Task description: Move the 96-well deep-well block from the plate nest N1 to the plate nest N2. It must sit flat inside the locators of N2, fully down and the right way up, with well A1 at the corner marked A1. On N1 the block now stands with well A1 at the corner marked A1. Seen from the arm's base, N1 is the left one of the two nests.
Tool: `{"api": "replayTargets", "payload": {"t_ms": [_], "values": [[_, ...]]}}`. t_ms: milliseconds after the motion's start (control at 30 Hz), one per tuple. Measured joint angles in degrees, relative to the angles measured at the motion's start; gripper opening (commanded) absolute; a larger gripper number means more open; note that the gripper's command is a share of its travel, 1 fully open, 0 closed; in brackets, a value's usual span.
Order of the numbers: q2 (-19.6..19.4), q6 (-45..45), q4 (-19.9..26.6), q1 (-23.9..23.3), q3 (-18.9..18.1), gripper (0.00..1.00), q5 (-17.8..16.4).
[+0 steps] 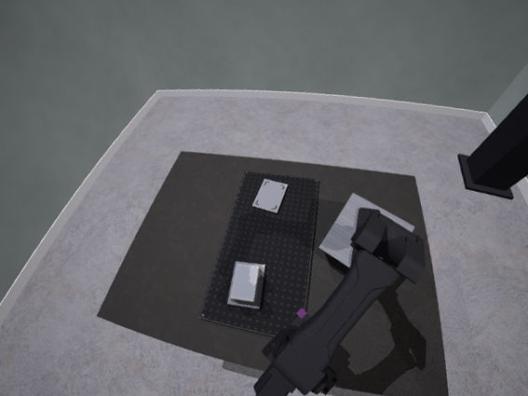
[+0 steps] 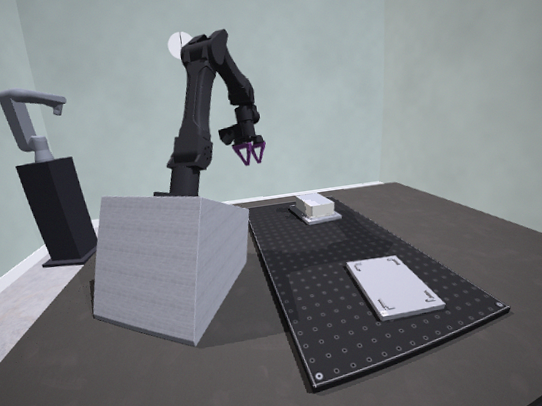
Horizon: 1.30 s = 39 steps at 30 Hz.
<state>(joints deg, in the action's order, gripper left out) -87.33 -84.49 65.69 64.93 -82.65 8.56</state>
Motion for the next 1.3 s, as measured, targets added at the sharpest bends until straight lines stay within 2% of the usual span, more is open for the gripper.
{"api": "replayTargets", "payload": {"t_ms": [333,467,900,1100,1300], "values": [[-4.35,2.71,-3.76,-9.77,0.0,1.0,-5.49],[-5.01,4.17,-4.72,-11.85,-0.02,1.0,-7.41],[-10.14,7.28,-9.09,-23.43,-0.28,1.0,-13.92],[-11.41,8.22,-10.58,-26.56,-0.57,1.0,-16.41],[-14.01,9.55,-12.37,-31.91,-0.59,1.0,-19.17]]}}
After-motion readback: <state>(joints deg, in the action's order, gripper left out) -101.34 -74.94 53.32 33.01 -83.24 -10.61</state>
